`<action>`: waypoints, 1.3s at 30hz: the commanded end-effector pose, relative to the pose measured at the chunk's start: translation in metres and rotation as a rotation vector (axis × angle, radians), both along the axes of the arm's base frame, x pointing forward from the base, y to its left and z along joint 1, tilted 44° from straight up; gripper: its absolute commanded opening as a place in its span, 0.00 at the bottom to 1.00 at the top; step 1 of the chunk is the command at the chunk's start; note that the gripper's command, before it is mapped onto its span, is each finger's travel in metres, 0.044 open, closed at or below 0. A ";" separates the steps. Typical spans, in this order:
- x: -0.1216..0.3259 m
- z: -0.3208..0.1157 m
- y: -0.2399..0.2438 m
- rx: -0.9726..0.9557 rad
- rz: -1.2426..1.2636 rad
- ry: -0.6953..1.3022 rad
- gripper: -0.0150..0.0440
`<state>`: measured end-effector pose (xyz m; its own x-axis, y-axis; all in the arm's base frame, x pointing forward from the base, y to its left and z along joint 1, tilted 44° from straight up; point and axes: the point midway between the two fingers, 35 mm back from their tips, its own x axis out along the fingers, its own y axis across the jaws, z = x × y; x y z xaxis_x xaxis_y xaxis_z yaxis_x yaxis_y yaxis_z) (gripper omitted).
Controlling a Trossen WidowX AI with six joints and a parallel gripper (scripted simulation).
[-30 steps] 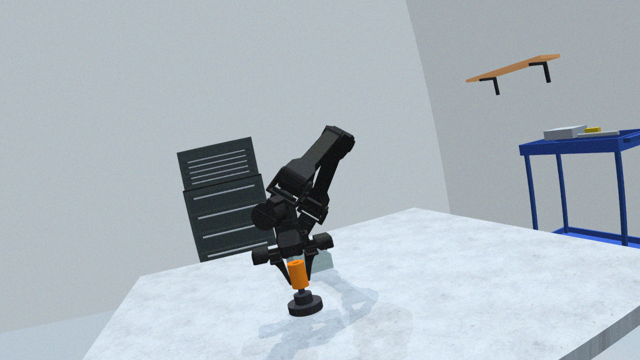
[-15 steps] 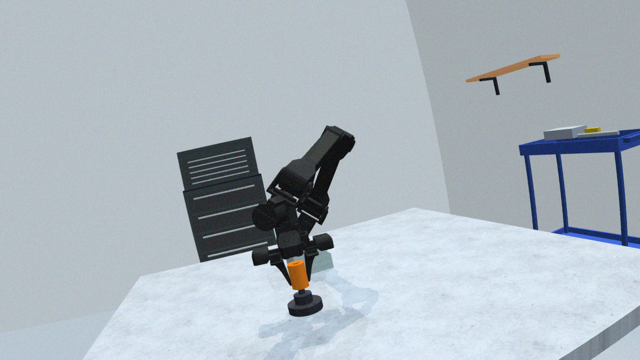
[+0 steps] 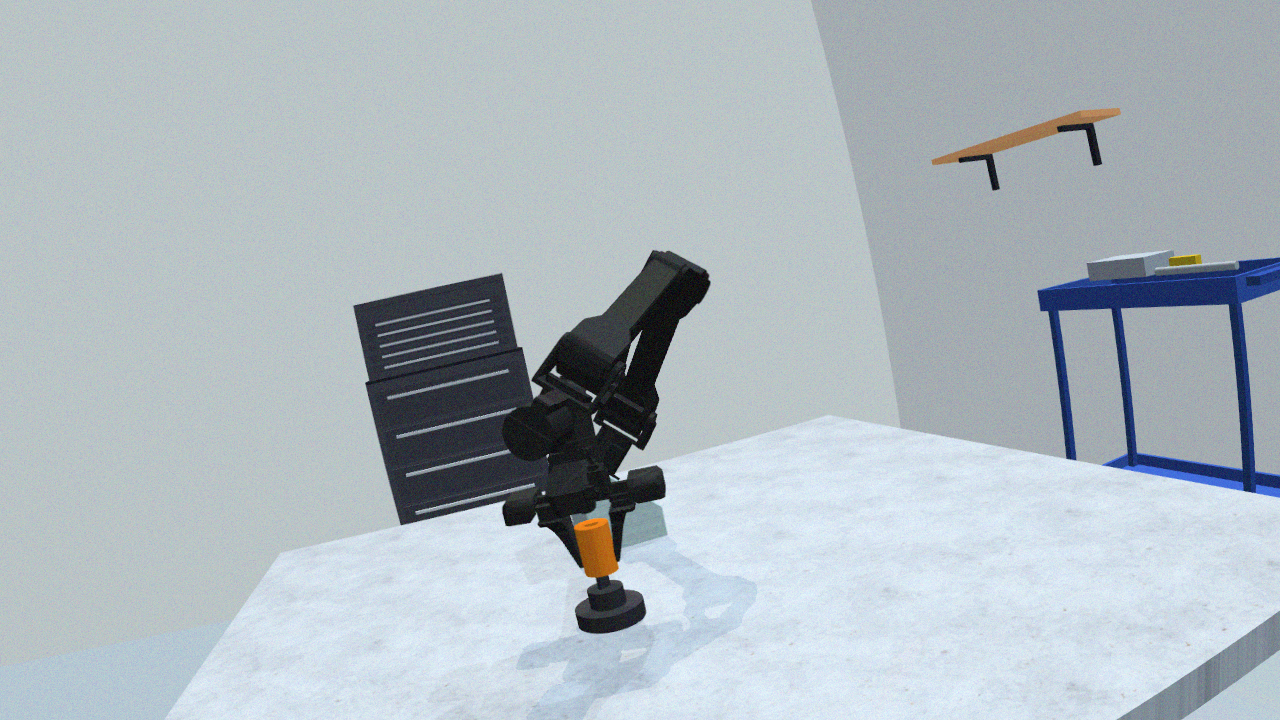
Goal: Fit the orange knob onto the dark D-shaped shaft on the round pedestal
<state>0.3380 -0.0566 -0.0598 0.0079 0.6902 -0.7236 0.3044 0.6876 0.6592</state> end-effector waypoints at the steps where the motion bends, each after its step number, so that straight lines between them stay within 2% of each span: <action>1: 0.003 0.001 -0.004 -0.004 -0.021 0.010 0.25; 23: 0.004 0.001 -0.003 -0.004 -0.021 0.010 0.25; 30: 0.002 0.003 -0.001 -0.001 -0.165 0.147 0.25; 39: 0.002 0.000 0.003 -0.001 -0.173 0.154 0.25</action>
